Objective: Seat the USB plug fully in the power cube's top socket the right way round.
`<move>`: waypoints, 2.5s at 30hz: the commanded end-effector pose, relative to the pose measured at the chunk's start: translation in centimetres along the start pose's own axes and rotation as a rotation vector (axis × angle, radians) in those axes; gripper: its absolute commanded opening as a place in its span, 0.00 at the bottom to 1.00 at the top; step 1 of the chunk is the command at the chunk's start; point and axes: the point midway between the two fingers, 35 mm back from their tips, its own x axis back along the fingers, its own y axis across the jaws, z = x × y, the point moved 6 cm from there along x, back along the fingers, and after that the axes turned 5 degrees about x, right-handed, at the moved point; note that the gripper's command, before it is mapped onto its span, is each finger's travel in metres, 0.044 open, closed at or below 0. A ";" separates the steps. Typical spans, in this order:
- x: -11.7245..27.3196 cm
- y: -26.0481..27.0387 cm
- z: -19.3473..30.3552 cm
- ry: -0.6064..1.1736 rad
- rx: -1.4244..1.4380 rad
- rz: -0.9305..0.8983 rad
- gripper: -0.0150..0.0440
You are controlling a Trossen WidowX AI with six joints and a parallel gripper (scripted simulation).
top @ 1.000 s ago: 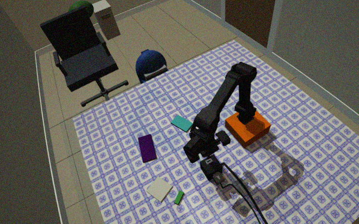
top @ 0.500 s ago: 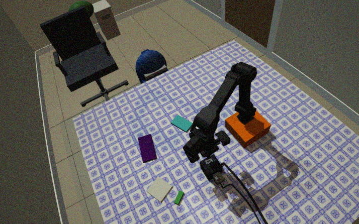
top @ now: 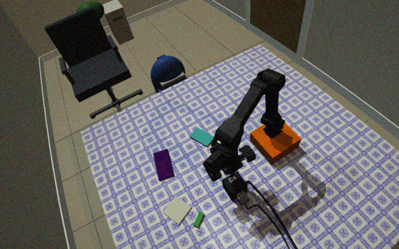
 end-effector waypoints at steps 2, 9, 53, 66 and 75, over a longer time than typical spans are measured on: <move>-0.1 0.0 0.0 0.008 0.004 -0.001 0.25; -0.1 0.0 -0.1 0.013 0.005 -0.001 0.25; -0.7 0.0 -0.4 0.043 0.010 -0.004 0.25; -0.8 0.0 -0.5 0.052 0.012 -0.005 0.25; -1.0 0.0 -0.5 0.056 0.013 -0.006 0.25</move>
